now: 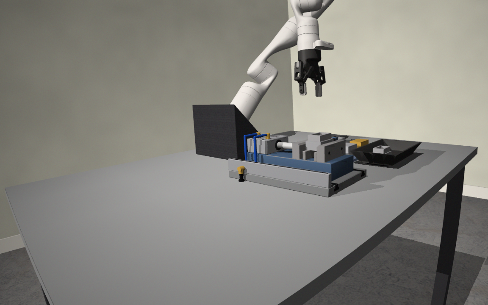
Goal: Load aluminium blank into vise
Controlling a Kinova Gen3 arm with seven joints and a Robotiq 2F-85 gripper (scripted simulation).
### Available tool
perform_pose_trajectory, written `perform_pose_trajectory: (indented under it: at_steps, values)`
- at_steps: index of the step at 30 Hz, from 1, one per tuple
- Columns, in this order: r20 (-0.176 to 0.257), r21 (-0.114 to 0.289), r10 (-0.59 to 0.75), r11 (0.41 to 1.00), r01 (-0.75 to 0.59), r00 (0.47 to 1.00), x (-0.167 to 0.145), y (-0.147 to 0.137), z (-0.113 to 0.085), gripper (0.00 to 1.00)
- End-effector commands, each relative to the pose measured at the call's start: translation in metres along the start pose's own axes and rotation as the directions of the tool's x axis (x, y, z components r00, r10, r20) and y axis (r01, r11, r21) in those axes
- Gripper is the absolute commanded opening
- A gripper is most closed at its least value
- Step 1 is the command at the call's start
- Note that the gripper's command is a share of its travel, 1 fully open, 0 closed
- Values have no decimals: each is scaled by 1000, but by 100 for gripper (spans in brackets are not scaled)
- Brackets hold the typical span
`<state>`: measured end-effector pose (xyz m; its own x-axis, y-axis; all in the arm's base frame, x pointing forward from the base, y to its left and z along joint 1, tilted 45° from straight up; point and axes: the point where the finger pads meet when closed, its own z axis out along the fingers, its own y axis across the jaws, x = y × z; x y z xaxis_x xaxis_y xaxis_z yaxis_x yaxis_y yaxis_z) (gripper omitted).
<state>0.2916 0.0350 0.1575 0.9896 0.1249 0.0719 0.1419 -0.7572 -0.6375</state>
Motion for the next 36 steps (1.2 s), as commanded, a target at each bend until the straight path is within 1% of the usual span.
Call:
perform_pose_trajectory:
  at_steps: [1, 3, 4, 8, 9, 13, 14, 18, 19, 23, 24, 28, 29, 35, 36]
  values:
    - [-3, -1, -3, 1000, 3, 1000, 0, -1, -1, 100]
    - [-3, -1, -3, 1000, 3, 1000, 0, -1, -1, 100]
    - [2, 10, -3, 1000, 3, 1000, -2, -7, -2, 100]
    - [2, 10, -3, 1000, 3, 1000, -2, -7, -2, 100]
    - [7, 19, -3, 1000, 3, 1000, -4, -13, -2, 100]
    - [7, 19, -3, 1000, 3, 1000, -4, -13, -2, 100]
    - [12, 28, -3, 1000, 2, 1000, -6, -18, -3, 100]
    - [12, 28, -3, 1000, 2, 1000, -6, -18, -3, 100]
    - [17, 36, -3, 999, 2, 1000, -8, -22, -3, 100]
    - [17, 36, -3, 999, 2, 1000, -8, -22, -3, 100]
    - [21, 44, -3, 999, 2, 1000, -10, -27, -4, 100]
    - [21, 44, -3, 999, 2, 1000, -10, -27, -4, 100]
    - [26, 51, -3, 999, 1, 1000, -11, -31, -4, 100]
    - [26, 51, -3, 999, 1, 1000, -11, -31, -4, 100]
    - [30, 57, -3, 998, 1, 1000, -13, -34, -5, 100]
